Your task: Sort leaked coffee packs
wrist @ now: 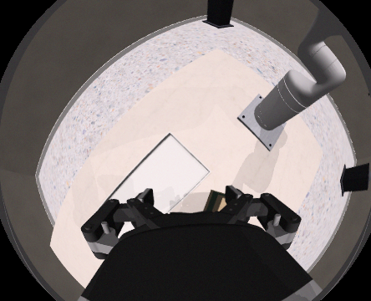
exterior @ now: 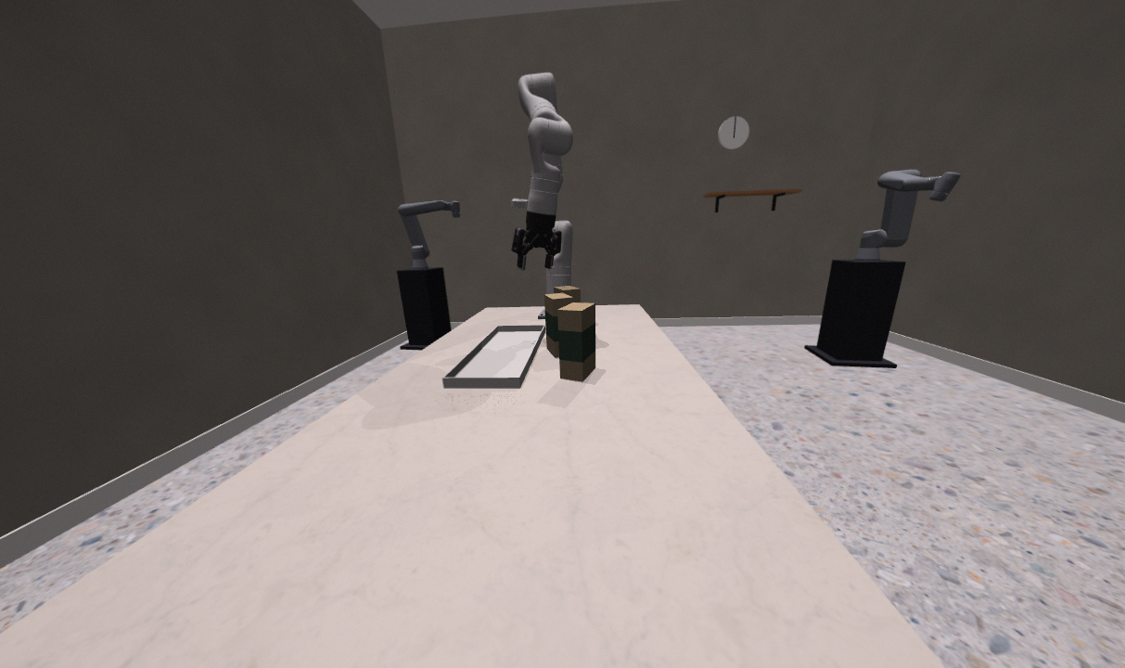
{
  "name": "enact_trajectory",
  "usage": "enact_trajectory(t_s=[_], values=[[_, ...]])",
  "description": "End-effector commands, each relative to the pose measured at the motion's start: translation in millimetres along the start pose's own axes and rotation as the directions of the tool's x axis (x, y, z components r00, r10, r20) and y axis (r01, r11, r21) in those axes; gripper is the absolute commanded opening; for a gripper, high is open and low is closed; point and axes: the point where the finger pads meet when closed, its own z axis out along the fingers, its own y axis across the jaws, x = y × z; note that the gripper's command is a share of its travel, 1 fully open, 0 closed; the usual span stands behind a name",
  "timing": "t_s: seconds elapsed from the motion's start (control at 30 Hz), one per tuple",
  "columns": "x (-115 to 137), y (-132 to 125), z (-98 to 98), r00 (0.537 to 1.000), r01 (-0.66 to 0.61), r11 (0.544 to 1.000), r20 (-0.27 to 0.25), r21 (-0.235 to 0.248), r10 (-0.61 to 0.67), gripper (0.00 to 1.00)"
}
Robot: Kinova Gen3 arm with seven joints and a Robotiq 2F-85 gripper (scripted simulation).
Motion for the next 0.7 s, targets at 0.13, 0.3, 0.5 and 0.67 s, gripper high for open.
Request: enact_trajectory(t_s=[0.13,0.3,0.5,0.67], values=[[-20.2,20.6,-9.0,0.988,-0.133,0.991,0.079,-0.026,0.134,1.00],[-37.2,38.5,-13.0,0.959,-0.240,0.968,0.135,-0.068,0.248,1.00],[-49.6,51.5,-15.7,0.929,-0.314,0.944,0.173,-0.102,0.328,1.00],[-52.9,55.1,-16.6,0.919,-0.334,0.936,0.183,-0.112,0.350,1.00]])
